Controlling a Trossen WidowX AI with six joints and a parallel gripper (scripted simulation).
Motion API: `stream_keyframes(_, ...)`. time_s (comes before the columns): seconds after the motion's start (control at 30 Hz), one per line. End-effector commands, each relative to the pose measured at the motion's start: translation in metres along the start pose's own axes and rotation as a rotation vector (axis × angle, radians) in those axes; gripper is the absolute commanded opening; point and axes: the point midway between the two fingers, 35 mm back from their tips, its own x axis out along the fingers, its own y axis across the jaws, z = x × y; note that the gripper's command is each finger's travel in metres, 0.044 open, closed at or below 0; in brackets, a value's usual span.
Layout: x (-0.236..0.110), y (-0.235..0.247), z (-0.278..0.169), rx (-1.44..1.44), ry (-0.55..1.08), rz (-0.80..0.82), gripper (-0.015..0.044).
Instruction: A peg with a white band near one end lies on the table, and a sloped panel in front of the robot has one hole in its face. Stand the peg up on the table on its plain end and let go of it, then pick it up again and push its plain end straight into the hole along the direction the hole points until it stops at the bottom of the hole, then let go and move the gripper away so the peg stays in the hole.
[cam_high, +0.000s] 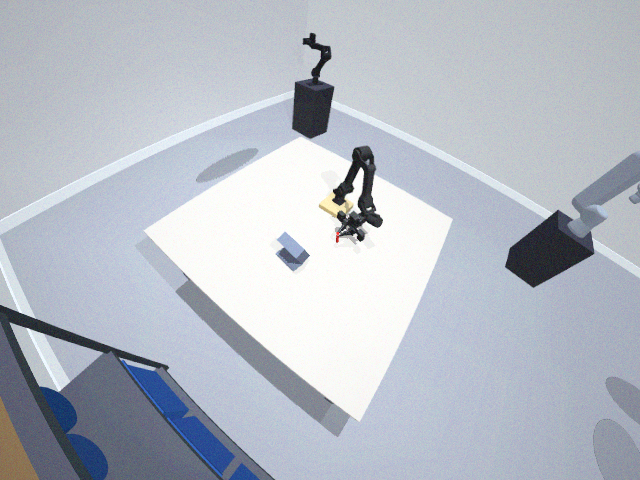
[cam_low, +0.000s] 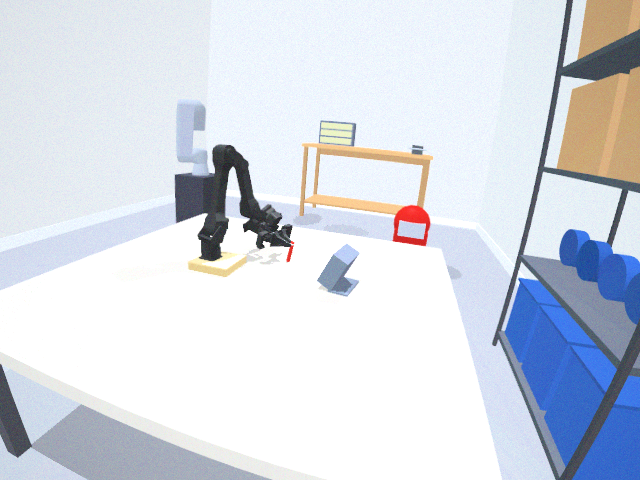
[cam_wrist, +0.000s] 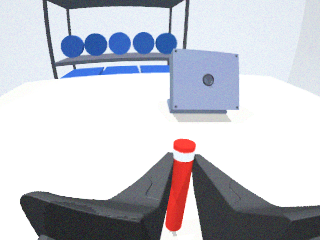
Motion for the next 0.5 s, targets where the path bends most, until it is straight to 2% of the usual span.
stream_keyframes(0.0,-0.0028,-0.0014,-0.0029,-0.002,-0.039,-0.001,0.0050)
stream_keyframes(0.47,-0.0037,-0.0019,-0.0053,-0.007,-0.040,-0.003,0.0050)
